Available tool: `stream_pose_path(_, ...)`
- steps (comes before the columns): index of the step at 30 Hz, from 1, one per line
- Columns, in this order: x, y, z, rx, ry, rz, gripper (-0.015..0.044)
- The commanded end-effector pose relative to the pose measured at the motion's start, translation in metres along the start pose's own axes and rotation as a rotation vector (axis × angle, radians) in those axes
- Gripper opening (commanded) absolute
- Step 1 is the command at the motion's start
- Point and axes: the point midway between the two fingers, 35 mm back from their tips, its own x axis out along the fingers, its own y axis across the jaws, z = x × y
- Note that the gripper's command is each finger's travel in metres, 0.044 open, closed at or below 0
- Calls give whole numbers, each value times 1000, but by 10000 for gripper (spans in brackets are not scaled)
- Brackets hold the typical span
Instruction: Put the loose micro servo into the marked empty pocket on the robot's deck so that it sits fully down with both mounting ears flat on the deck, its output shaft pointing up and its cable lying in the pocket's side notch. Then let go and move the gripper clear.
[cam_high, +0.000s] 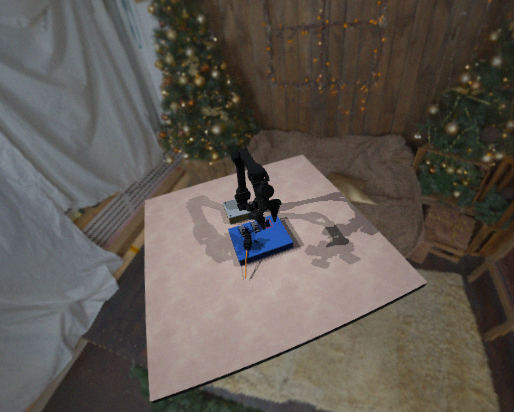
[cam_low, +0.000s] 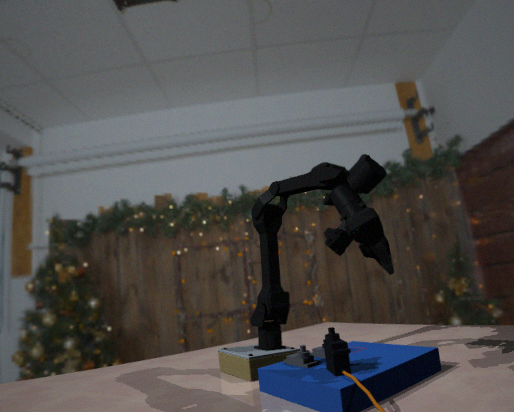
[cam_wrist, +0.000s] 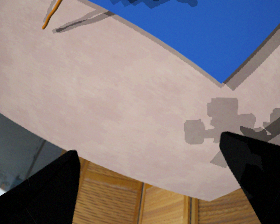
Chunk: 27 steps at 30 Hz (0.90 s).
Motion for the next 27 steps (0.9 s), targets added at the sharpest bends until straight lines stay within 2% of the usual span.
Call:
stream_pose_path(1,0,0,0,-6,-1,0,426)
stream_pose_path(2,0,0,0,-17,-2,0,440)
stream_pose_path(27,12,11,19,-845,-63,-53,440)
